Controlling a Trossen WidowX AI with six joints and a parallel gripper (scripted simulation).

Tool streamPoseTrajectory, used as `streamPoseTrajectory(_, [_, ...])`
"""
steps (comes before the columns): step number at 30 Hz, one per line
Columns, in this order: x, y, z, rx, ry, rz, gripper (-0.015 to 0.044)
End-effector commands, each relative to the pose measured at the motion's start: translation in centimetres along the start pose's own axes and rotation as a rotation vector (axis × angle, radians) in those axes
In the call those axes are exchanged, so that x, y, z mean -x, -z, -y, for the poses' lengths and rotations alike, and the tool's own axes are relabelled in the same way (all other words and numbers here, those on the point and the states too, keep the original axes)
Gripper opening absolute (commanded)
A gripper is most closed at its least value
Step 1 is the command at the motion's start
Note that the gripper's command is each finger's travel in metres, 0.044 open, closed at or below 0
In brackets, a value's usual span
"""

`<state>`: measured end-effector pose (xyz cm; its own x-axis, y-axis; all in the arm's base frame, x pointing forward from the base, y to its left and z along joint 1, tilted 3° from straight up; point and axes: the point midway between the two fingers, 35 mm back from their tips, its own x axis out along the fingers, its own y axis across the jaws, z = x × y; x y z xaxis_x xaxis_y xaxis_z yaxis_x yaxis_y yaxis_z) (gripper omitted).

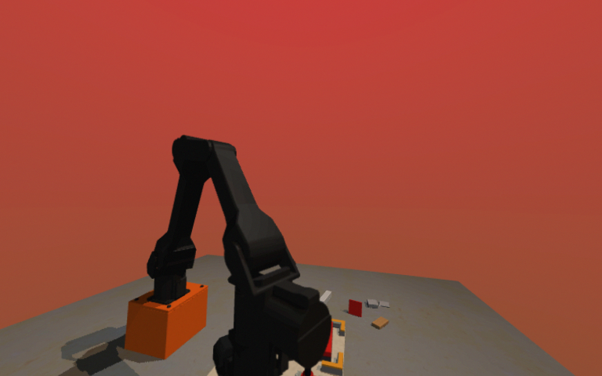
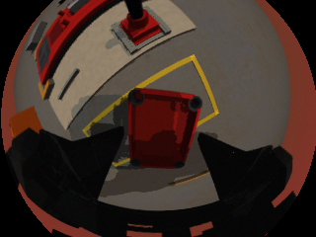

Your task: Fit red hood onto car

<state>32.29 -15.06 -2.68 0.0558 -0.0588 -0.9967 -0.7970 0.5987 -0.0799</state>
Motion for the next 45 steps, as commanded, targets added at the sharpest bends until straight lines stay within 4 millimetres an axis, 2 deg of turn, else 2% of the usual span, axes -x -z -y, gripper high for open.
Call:
streamPoseTrajectory(1, [0.0, 0.0, 0.0, 0.0, 0.0, 0.0, 0.0387])
streamPoseTrajectory(3, [0.0, 0.0, 0.0, 0.0, 0.0, 0.0, 0.0335])
streamPoseTrajectory(12, [0.0, 0.0, 0.0, 0.0, 0.0, 0.0, 0.0275])
streamPoseTrajectory(22, [1.4, 0.0, 0.0, 0.0, 0.0, 0.0, 0.0012])
streamPoseTrajectory(23, [1.7, 0.0, 0.0, 0.0, 0.0, 0.0, 0.0])
streamPoseTrajectory(37, [6.6, 0.0, 0.1, 0.0, 0.001, 0.0, 0.0])
streamPoseTrajectory(45, [8.3, 0.0, 0.1, 0.0, 0.001, 0.0, 0.0])
